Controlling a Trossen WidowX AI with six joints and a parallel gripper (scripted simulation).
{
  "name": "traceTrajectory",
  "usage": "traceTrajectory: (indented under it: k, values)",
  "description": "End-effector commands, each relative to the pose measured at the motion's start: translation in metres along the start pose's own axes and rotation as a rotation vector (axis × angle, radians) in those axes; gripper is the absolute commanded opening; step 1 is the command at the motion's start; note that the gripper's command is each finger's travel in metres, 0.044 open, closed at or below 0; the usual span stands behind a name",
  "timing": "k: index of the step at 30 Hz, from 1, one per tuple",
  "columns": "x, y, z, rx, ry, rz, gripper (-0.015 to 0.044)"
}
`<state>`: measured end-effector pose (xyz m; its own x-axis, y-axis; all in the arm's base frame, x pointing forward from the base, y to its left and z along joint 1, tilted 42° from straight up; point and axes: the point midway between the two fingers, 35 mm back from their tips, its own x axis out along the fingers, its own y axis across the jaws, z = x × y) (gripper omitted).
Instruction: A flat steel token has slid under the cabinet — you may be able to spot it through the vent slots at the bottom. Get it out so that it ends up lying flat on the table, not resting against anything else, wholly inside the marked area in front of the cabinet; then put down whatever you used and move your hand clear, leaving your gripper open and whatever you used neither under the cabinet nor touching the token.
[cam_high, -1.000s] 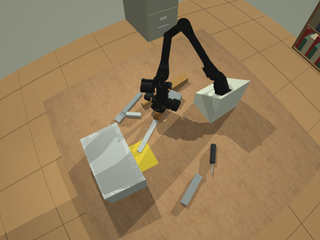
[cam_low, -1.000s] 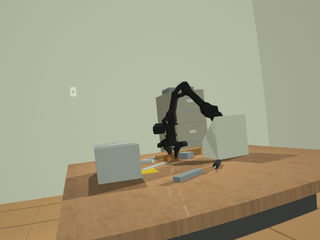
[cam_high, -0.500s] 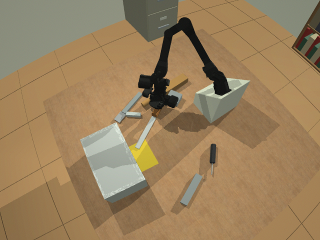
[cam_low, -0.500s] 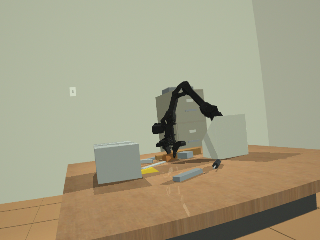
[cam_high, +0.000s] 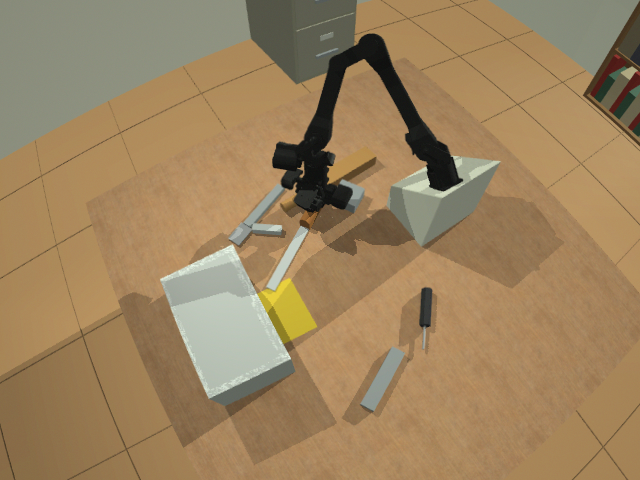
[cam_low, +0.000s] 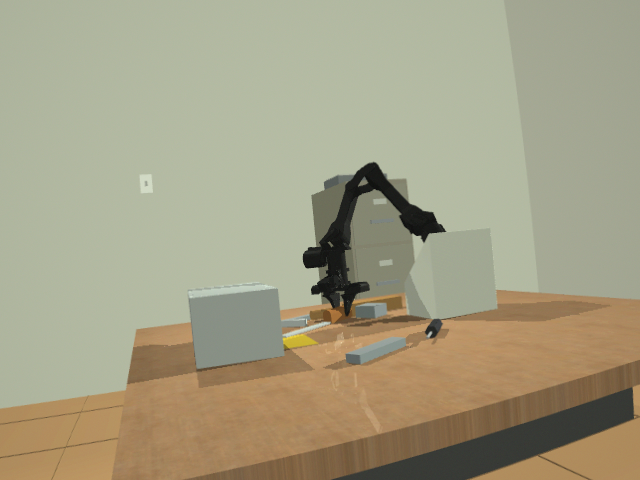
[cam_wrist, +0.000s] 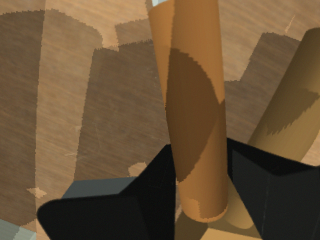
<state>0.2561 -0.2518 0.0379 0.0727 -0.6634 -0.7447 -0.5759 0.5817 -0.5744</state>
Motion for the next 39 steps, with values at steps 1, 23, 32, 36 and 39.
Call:
traceTrajectory:
  k: [1,23,32,36,39]
  values:
    - [-0.001,-0.01,-0.004,0.003,0.001,-0.01,0.0]
    - [-0.002,-0.025,-0.014,0.05,0.001,-0.011,0.0]
    - [-0.001,-0.023,-0.014,0.052,0.001,-0.006,0.0131]
    - [-0.001,-0.023,-0.014,0.052,0.001,-0.006,0.02]
    - [-0.001,-0.023,-0.014,0.052,0.001,-0.006,0.02]
